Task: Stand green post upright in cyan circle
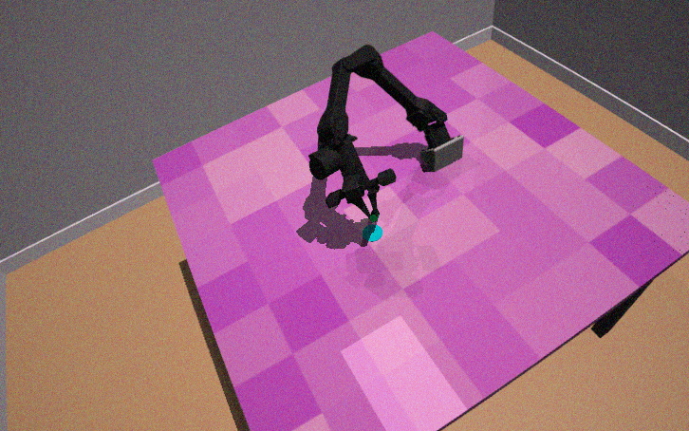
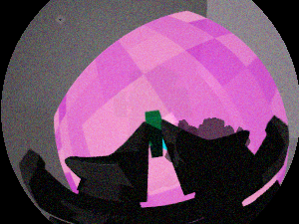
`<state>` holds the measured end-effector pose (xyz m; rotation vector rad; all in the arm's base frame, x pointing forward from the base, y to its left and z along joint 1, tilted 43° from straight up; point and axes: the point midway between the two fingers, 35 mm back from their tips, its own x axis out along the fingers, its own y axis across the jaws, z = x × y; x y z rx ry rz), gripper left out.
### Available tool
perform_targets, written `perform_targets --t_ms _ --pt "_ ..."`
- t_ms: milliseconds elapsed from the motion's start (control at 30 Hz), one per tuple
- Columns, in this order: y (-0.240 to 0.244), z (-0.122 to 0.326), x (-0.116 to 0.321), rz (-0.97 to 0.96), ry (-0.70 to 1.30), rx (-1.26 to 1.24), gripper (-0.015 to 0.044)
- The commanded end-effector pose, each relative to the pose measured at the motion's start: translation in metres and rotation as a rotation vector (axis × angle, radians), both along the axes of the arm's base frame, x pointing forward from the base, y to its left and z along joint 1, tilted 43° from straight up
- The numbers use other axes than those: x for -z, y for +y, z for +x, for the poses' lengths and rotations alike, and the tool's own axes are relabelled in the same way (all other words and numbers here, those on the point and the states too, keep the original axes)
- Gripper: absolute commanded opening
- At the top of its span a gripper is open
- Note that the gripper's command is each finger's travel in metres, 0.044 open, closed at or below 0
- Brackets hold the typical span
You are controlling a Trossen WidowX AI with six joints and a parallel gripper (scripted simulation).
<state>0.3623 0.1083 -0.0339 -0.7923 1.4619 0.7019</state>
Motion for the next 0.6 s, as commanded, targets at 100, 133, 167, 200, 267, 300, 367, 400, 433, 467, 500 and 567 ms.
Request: perform_targets --t_ms 100,133,167,200,267,300,367,400,433,467,500,567 --pt "0.0007 0.0003 -0.0006 0.049 -0.023 -0.012 0.0023" --pt "0.0006 0.0004 -0.0007 0.056 -0.027 -0.013 0.0023" --pt "0.0005 0.0005 -0.0007 0.063 -0.03 -0.014 0.0023" --pt "0.0004 0.0005 -0.0008 0.069 -0.034 -0.015 0.0023" --pt "0.0002 0.0006 -0.0009 0.082 -0.041 -0.018 0.0023" --pt "0.0001 0.0007 -0.0009 0.089 -0.045 -0.019 0.0023" --pt "-0.0001 0.0008 -0.0011 0.102 -0.053 -0.021 0.0023" --pt "-0.0002 0.0009 -0.0012 0.108 -0.057 -0.022 0.0023" --pt "-0.0003 0.0009 -0.0013 0.115 -0.061 -0.024 0.0023" --pt "-0.0004 0.001 -0.0014 0.121 -0.065 -0.025 0.0023" --pt "-0.0005 0.001 -0.0016 0.128 -0.069 -0.026 0.0023" --pt "-0.0008 0.0011 -0.0018 0.14 -0.077 -0.029 0.0023"
